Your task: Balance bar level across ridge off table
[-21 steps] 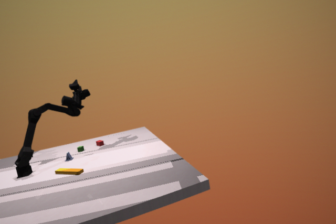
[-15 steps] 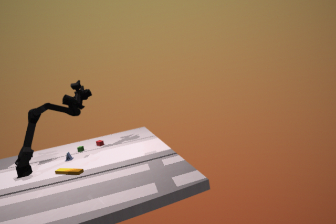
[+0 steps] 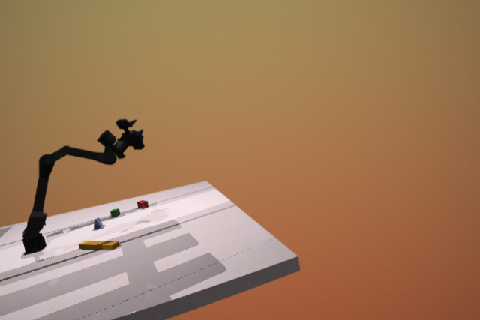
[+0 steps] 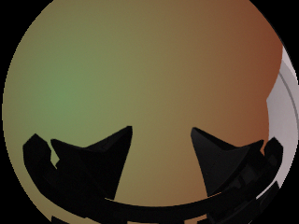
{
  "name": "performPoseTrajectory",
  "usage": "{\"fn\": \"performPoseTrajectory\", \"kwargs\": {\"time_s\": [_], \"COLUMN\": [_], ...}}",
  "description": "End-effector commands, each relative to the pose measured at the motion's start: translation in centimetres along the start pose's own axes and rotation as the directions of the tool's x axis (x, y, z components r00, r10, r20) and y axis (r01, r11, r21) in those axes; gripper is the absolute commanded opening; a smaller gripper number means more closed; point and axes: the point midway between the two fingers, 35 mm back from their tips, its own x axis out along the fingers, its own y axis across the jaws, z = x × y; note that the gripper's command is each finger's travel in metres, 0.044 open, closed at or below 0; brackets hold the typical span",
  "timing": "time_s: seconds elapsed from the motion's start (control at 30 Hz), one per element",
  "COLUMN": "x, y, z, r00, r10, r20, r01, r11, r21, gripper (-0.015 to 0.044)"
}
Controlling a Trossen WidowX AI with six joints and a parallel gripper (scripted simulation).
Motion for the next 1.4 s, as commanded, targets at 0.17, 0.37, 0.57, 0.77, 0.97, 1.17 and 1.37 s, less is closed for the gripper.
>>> {"fn": "performPoseTrajectory", "kwargs": {"time_s": [0.17, 0.37, 0.57, 0.77, 0.97, 1.17, 1.37], "x": [-2.7, -5.6, -9.3, -13.8, -18.8, -24.1, -29.7], "y": [-2.7, -4.2, -5.4, -6.2, -6.7, -6.9, -6.7], "z": [6.6, 11.0, 14.9, 18.2, 20.7, 22.3, 23.0], "r00": [0.961, 0.887, 0.778, 0.639, 0.478, 0.301, 0.119], "r10": [-0.196, -0.325, -0.442, -0.545, -0.632, -0.703, -0.757], "r20": [0.197, 0.330, 0.447, 0.543, 0.610, 0.644, 0.642], "r01": [0.227, 0.405, 0.580, 0.737, 0.863, 0.950, 0.993], "r11": [0.963, 0.890, 0.779, 0.635, 0.467, 0.283, 0.093], "r21": [-0.146, -0.212, -0.240, -0.231, -0.193, -0.136, -0.074], "gripper": [0.0315, 0.0315, 0.0315, 0.0315, 0.0315, 0.0315, 0.0315]}}
